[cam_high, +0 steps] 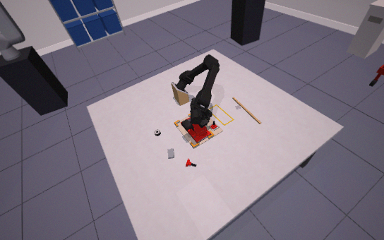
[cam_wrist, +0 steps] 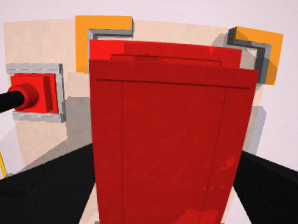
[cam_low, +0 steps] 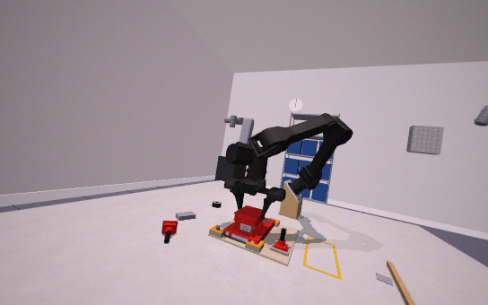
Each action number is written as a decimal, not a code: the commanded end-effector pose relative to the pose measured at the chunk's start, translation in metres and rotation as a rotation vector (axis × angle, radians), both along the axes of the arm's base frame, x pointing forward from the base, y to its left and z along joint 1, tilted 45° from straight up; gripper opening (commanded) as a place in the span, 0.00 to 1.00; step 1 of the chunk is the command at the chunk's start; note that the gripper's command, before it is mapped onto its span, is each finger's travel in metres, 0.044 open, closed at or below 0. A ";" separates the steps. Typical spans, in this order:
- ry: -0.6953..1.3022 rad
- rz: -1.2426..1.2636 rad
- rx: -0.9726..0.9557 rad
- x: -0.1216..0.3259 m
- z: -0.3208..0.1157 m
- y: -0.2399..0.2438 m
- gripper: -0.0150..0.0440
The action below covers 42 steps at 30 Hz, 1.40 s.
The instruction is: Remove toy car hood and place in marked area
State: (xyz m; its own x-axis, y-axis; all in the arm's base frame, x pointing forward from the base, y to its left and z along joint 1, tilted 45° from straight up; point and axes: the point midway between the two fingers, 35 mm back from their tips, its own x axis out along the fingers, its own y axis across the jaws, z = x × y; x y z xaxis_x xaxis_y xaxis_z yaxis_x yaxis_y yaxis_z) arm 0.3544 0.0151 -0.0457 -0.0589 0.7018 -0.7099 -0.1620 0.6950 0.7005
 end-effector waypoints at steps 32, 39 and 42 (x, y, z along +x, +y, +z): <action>-0.006 -0.010 -0.019 -0.019 0.109 0.046 0.25; -0.007 -0.009 -0.015 -0.036 0.135 0.069 0.25; -0.007 -0.009 -0.013 -0.044 0.145 0.079 0.25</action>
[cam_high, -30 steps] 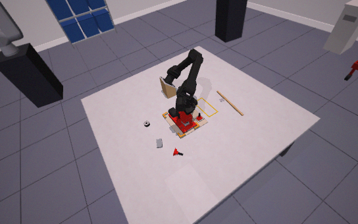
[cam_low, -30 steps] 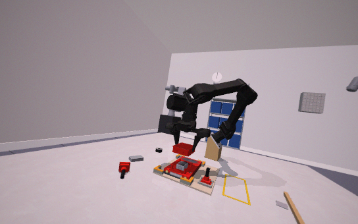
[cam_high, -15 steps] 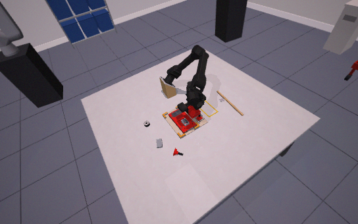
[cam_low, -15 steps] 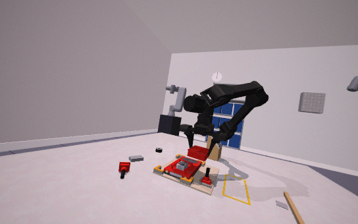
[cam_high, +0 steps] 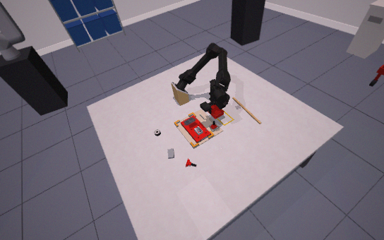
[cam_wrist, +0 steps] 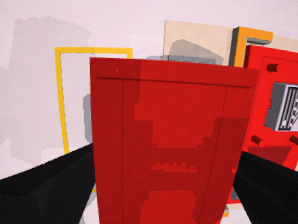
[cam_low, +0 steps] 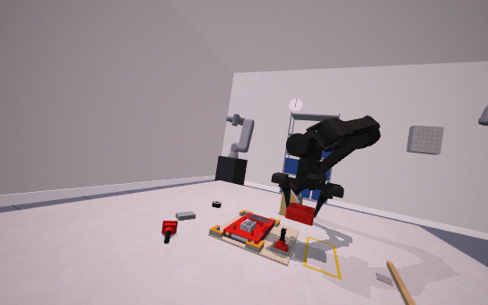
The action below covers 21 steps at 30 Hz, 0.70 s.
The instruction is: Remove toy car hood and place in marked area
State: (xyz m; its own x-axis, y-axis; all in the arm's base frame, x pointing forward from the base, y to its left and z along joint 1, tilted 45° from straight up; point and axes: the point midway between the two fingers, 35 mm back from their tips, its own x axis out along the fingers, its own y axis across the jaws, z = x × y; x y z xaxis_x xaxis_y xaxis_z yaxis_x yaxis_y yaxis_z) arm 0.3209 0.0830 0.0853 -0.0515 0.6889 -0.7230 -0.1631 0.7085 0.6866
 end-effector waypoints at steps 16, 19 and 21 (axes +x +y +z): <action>0.001 0.000 0.021 -0.044 0.046 0.042 0.25; 0.001 0.000 0.020 -0.044 0.045 0.043 0.25; 0.001 0.000 0.020 -0.043 0.043 0.044 0.25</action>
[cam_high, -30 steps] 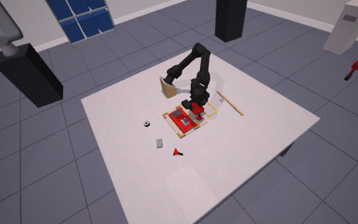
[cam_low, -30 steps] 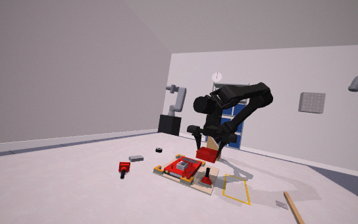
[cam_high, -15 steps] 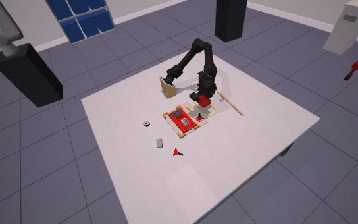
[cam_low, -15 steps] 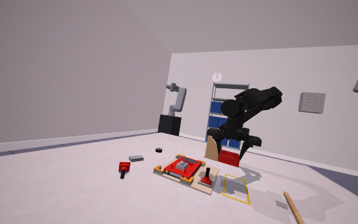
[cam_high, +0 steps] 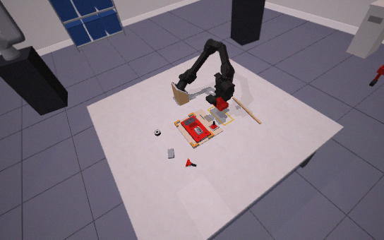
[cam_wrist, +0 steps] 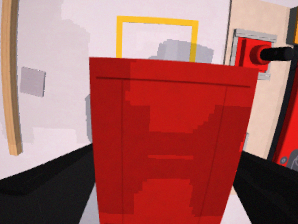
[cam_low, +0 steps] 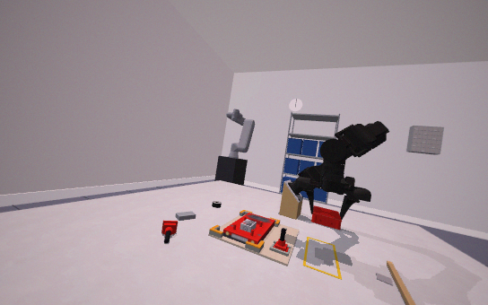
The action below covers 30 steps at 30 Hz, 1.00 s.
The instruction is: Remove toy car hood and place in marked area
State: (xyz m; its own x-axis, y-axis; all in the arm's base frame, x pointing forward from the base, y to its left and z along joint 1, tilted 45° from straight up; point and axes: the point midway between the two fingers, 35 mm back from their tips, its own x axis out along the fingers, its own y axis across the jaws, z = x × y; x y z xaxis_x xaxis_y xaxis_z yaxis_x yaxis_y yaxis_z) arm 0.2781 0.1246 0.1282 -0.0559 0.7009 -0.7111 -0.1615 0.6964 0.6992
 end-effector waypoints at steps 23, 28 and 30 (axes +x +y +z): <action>-0.004 -0.002 0.001 0.000 -0.016 0.018 0.25; -0.004 -0.002 0.001 0.000 -0.019 0.021 0.25; -0.004 -0.002 0.001 0.000 -0.021 0.022 0.25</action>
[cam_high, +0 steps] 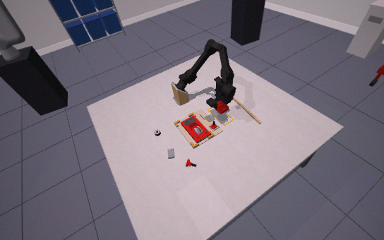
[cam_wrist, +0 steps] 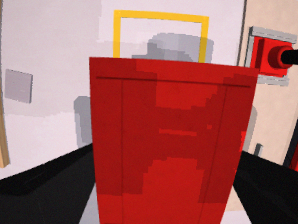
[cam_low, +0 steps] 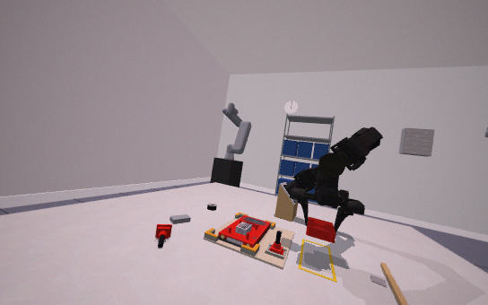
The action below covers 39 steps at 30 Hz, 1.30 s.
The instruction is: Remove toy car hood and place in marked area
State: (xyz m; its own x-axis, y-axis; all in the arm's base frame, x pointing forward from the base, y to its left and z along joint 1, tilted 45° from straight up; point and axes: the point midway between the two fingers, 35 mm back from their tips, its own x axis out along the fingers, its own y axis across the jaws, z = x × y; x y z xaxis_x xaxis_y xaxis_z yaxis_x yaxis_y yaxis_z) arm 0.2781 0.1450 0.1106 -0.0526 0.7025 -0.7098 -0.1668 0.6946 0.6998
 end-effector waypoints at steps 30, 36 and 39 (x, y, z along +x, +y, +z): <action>0.002 -0.004 0.002 -0.002 -0.023 0.023 0.25; 0.002 -0.004 0.003 -0.003 -0.027 0.027 0.25; 0.002 -0.004 0.003 -0.004 -0.029 0.029 0.25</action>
State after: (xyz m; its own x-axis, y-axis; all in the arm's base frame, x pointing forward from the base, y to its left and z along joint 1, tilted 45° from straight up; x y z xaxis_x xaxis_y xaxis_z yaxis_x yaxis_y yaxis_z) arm 0.2746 0.1721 0.0851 -0.0531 0.7065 -0.7057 -0.1667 0.6905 0.7039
